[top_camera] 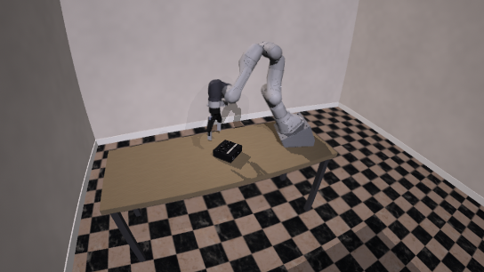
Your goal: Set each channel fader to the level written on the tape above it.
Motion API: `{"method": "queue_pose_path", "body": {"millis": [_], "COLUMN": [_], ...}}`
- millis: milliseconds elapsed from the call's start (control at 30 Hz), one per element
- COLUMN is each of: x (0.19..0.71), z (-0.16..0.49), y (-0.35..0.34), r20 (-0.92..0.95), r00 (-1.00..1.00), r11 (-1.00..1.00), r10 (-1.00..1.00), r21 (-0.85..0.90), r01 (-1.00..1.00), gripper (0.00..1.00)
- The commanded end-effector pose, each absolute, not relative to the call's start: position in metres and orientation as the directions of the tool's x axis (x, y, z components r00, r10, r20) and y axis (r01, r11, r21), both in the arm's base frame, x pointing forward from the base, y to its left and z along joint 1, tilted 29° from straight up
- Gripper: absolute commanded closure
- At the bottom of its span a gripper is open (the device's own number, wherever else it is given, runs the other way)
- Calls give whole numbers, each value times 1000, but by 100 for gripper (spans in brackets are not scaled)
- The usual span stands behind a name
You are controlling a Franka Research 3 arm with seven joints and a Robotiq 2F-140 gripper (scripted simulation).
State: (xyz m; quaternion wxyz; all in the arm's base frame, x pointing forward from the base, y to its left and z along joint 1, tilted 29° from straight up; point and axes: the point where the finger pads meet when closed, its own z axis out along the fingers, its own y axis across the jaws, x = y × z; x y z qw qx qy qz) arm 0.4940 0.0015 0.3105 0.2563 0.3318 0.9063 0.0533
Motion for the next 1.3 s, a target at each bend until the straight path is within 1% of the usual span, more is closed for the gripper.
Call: {"method": "queue_pose_path", "body": {"millis": [0,1100,1200,1267], "x": [494,494,491,484], "z": [310,310,311,311], "y": [2,2,6,14], "r20": [-419,-419,-439,-468], "r00": [-620,-621,-671,-754], "r11": [744,745,798,885], "r10": [664,662,598,460], "r21": [286,285,247,170], "r01": [604,603,549,435], "gripper": [0,0,0,0]}}
